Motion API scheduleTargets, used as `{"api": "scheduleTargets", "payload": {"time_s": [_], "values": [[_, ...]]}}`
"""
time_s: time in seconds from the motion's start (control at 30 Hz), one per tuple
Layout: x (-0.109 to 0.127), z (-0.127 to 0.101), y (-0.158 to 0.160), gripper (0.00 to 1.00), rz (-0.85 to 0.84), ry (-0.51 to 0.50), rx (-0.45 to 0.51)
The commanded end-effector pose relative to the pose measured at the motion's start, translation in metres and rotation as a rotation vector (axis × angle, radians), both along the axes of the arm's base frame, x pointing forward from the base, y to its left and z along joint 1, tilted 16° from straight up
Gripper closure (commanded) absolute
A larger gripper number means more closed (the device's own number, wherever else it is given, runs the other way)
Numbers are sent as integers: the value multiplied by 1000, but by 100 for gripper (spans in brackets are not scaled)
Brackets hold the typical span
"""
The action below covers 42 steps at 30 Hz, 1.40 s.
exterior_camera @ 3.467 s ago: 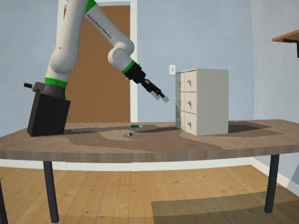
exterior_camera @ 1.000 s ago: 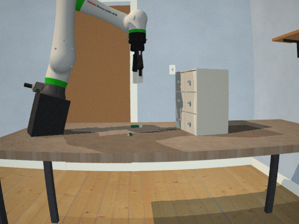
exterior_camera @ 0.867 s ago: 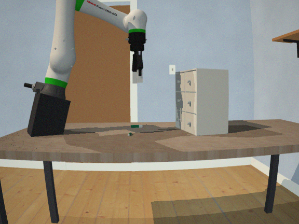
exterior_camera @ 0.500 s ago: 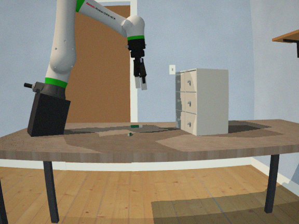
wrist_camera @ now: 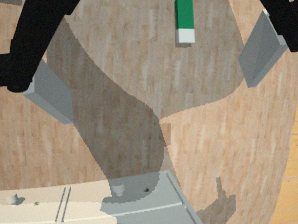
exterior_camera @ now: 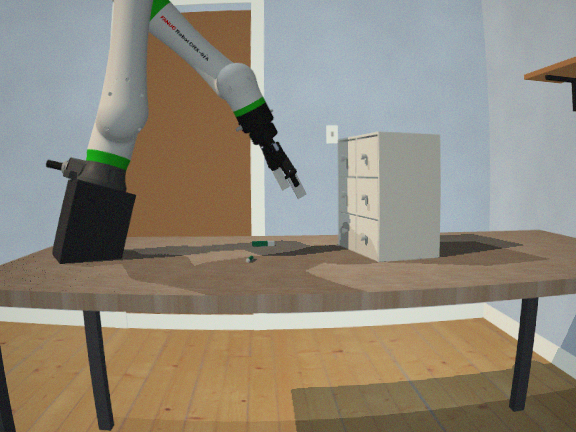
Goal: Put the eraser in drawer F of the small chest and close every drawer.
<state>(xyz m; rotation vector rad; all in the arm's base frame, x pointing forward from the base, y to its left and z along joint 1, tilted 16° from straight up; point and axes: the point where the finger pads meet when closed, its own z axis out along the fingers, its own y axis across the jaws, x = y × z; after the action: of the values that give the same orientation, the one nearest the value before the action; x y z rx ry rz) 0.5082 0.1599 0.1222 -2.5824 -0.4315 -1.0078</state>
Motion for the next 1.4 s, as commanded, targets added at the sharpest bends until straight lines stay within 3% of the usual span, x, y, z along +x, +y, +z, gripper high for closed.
{"api": "scheduleTargets", "payload": {"time_s": [0.0, 0.1, 0.23, 0.27, 1.1, 1.37], "values": [[26, -11, -13, 0, -98, -257, 48], [29, -10, -32, 0, -146, -335, 37], [29, -10, -38, 0, -162, -358, 31], [29, -10, -38, 80, -162, -358, 31], [30, -11, -38, 80, -162, -358, 31], [44, -23, -32, 80, -163, -358, 30]]}}
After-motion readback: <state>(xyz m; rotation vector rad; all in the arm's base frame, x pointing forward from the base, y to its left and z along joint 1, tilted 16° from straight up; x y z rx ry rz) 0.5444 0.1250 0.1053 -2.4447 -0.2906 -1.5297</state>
